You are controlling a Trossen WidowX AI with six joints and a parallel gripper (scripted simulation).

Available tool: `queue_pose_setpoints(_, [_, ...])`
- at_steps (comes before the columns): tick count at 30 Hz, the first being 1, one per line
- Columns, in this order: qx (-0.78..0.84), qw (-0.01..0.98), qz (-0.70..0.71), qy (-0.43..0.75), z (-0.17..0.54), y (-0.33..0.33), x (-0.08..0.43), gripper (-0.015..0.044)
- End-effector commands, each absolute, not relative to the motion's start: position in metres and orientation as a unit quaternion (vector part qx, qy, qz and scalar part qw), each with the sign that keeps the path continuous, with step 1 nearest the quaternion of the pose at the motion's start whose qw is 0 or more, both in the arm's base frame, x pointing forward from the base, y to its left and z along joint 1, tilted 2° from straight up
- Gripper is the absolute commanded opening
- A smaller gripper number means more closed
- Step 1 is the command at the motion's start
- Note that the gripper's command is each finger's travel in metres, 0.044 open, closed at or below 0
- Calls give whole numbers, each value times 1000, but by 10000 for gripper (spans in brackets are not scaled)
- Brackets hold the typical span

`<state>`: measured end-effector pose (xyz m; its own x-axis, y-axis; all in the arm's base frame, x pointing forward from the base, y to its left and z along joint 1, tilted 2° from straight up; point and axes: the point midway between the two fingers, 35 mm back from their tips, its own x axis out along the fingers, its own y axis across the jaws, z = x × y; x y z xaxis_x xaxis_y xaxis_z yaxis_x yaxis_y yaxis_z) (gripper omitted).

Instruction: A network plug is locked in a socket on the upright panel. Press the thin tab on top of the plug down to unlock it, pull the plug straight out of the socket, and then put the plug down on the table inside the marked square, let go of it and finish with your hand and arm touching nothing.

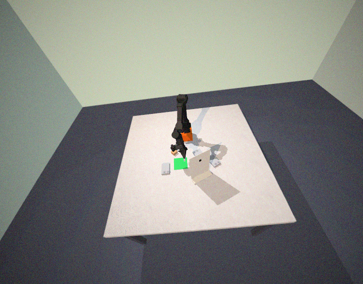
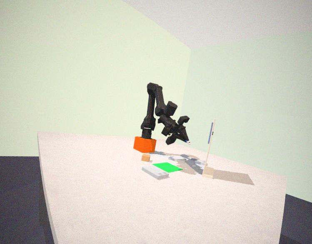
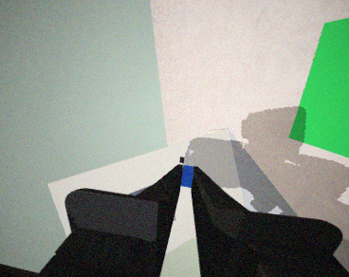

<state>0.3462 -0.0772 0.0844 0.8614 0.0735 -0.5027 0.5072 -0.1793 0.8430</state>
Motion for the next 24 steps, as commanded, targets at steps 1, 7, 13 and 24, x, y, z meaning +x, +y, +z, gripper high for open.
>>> queue_pose_setpoints(1, [739, 597, -241, 196, 67, -86, 339, 0])
queue_pose_setpoints(7, [715, 583, -331, 199, 44, -98, 324, 0])
queue_pose_setpoints(13, [678, 570, -417, 203, 26, -108, 303, 0])
queue_pose_setpoints(24, [667, 567, -437, 205, 18, -111, 298, 0])
